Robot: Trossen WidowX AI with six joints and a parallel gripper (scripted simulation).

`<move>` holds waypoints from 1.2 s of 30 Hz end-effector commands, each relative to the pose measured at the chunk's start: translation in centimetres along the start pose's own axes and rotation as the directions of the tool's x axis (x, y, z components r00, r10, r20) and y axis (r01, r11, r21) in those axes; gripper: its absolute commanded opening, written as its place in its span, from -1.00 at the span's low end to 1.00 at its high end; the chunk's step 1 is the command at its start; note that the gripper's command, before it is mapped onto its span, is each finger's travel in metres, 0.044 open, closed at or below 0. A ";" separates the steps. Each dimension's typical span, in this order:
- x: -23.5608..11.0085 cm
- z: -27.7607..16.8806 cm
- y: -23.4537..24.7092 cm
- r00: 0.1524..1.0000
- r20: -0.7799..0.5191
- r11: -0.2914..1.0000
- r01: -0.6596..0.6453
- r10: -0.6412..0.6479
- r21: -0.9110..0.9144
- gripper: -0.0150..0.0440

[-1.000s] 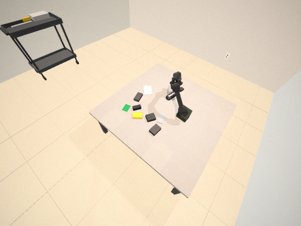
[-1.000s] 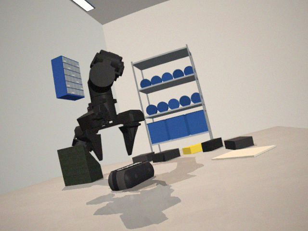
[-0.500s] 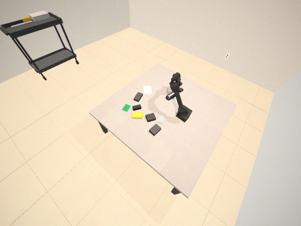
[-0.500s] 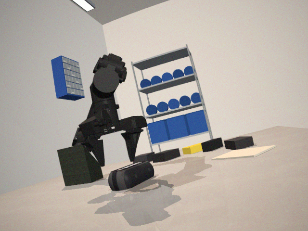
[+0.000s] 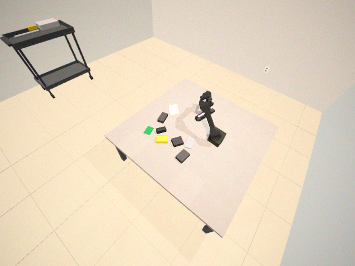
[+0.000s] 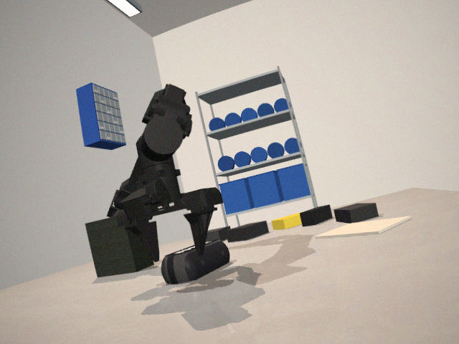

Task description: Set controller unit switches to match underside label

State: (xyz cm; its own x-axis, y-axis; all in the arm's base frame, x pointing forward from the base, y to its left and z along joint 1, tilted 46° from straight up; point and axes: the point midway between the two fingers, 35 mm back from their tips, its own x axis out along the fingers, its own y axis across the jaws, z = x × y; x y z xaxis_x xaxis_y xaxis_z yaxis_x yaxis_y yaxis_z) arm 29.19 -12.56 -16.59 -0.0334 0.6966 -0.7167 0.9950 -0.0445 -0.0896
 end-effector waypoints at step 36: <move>1.3 -0.3 -0.2 1.000 -0.008 1.000 -0.001 0.001 0.007 0.65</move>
State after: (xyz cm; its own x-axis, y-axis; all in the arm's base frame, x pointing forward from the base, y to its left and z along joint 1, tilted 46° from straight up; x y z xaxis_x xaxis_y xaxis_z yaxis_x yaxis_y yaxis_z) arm 28.88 -11.27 -17.70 -0.0350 0.7010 -0.7123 0.9942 -0.0483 -0.0964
